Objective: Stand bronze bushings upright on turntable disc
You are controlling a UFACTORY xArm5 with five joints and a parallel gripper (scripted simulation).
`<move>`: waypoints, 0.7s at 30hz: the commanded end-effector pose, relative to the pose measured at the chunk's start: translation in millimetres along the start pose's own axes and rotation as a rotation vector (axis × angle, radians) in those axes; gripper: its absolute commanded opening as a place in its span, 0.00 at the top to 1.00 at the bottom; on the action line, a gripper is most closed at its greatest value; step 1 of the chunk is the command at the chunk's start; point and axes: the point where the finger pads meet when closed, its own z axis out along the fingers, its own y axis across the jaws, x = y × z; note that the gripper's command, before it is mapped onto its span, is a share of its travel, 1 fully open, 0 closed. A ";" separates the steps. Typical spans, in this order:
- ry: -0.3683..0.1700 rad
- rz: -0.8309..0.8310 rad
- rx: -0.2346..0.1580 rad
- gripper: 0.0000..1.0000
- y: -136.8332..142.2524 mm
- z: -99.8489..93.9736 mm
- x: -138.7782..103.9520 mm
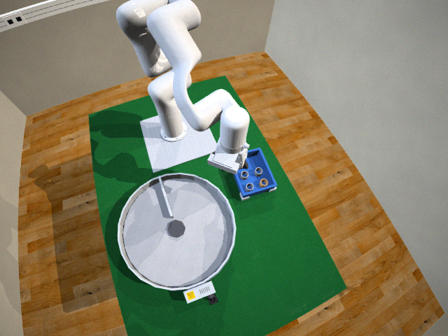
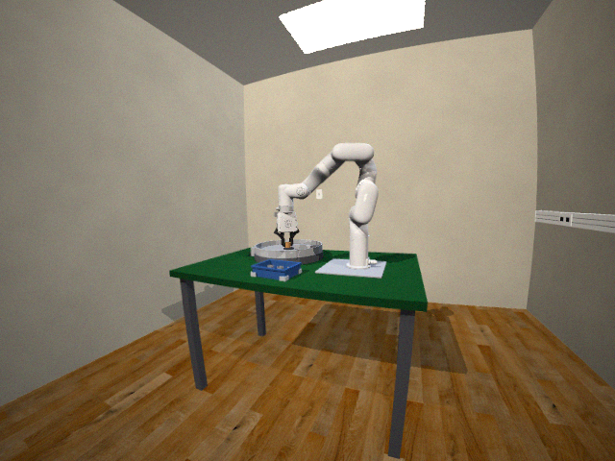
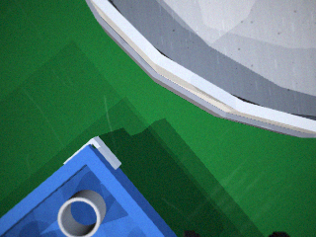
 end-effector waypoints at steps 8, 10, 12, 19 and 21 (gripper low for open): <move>0.004 -0.008 0.006 1.00 51.2 -4.1 109.8; 0.004 -0.008 0.006 1.00 58.7 -4.4 124.9; 0.005 -0.008 0.006 1.00 65.0 -4.6 137.6; 0.005 -0.008 0.006 1.00 76.5 -4.9 160.7; 0.005 -0.008 0.006 1.00 77.2 -4.9 162.1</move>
